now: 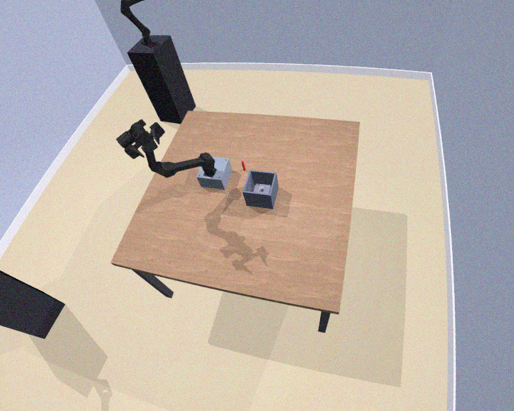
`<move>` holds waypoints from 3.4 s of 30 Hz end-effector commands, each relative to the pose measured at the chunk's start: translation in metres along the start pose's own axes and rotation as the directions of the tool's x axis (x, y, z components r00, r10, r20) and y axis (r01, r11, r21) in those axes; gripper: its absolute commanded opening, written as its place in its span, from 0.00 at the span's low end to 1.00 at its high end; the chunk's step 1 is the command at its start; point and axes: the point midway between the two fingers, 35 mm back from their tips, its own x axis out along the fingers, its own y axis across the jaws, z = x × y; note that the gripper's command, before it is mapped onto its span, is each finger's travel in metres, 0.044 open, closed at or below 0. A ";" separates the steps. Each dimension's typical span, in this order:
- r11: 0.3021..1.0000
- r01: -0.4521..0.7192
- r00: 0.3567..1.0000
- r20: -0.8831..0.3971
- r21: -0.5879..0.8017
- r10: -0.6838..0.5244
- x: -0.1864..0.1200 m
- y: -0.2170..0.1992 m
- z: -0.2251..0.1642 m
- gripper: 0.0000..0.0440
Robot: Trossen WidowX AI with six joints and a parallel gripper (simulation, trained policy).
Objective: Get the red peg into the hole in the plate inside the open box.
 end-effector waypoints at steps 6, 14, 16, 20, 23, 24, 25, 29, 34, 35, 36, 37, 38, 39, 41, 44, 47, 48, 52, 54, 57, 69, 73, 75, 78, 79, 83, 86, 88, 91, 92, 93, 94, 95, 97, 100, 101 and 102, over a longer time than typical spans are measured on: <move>0.992 0.016 0.988 -0.151 -0.127 -0.035 -0.003 -0.019 -0.021 1.00; 0.957 0.034 0.942 -0.311 -0.287 -0.127 -0.015 -0.066 -0.040 1.00; 0.945 0.037 0.927 -0.341 -0.326 -0.154 -0.018 -0.081 -0.042 1.00; 0.914 0.038 0.897 -0.388 -0.404 -0.210 -0.025 -0.111 -0.044 1.00; 0.886 0.040 0.875 -0.412 -0.461 -0.253 -0.030 -0.134 -0.042 1.00; 0.877 0.040 0.868 -0.418 -0.480 -0.269 -0.032 -0.142 -0.041 1.00; 0.866 0.041 0.861 -0.423 -0.498 -0.284 -0.033 -0.150 -0.040 1.00; 0.821 0.047 0.833 -0.431 -0.569 -0.347 -0.038 -0.181 -0.032 1.00; 0.754 0.061 0.801 -0.418 -0.654 -0.428 -0.042 -0.220 -0.017 1.00; 0.739 0.065 0.795 -0.413 -0.671 -0.445 -0.042 -0.227 -0.014 1.00; 0.724 0.069 0.789 -0.406 -0.687 -0.461 -0.043 -0.235 -0.010 1.00; 0.708 0.074 0.783 -0.399 -0.703 -0.477 -0.043 -0.243 -0.006 1.00; 0.691 0.079 0.777 -0.390 -0.718 -0.494 -0.043 -0.250 -0.001 1.00; 0.675 0.084 0.771 -0.381 -0.733 -0.510 -0.043 -0.258 0.003 1.00; 0.639 0.095 0.760 -0.359 -0.763 -0.542 -0.044 -0.272 0.013 1.00; 0.574 0.113 0.748 -0.310 -0.811 -0.587 -0.043 -0.294 0.031 1.00; 0.513 0.138 0.731 -0.262 -0.847 -0.630 -0.043 -0.313 0.049 1.00; 0.494 0.148 0.725 -0.246 -0.857 -0.644 -0.043 -0.319 0.055 1.00; 0.416 0.189 0.699 -0.176 -0.890 -0.693 -0.043 -0.342 0.081 1.00; 0.375 0.211 0.685 -0.137 -0.903 -0.715 -0.043 -0.353 0.095 1.00; 0.310 0.246 0.664 -0.073 -0.918 -0.744 -0.043 -0.368 0.117 1.00; 0.035 0.406 0.566 0.222 -0.913 -0.794 -0.044 -0.411 0.214 1.00; -0.059 0.462 0.528 0.328 -0.885 -0.784 -0.045 -0.418 0.248 1.00; -0.105 0.490 0.507 0.381 -0.865 -0.774 -0.046 -0.420 0.265 1.00; -0.170 0.532 0.473 0.458 -0.830 -0.753 -0.048 -0.422 0.289 1.00; -0.191 0.546 0.462 0.483 -0.816 -0.744 -0.049 -0.422 0.297 1.00; -0.267 0.600 0.413 0.577 -0.754 -0.705 -0.052 -0.422 0.327 1.00; -0.316 0.639 0.373 0.642 -0.701 -0.669 -0.055 -0.420 0.348 1.00; -0.345 0.665 0.346 0.683 -0.663 -0.644 -0.058 -0.418 0.362 1.00; -0.383 0.701 0.303 0.738 -0.602 -0.603 -0.062 -0.414 0.381 1.00; -0.395 0.712 0.289 0.755 -0.581 -0.589 -0.063 -0.413 0.387 1.00; -0.405 0.723 0.274 0.771 -0.559 -0.575 -0.065 -0.412 0.393 1.00; -0.415 0.734 0.259 0.787 -0.538 -0.560 -0.066 -0.410 0.398 1.00; -0.425 0.744 0.244 0.802 -0.516 -0.545 -0.068 -0.409 0.404 1.00; -0.442 0.763 0.214 0.830 -0.472 -0.515 -0.071 -0.406 0.415 1.00; -0.465 0.788 0.169 0.867 -0.404 -0.469 -0.077 -0.401 0.430 1.00; -0.472 0.795 0.153 0.878 -0.382 -0.453 -0.079 -0.399 0.435 1.00; -0.478 0.801 0.138 0.889 -0.360 -0.437 -0.081 -0.397 0.439 1.00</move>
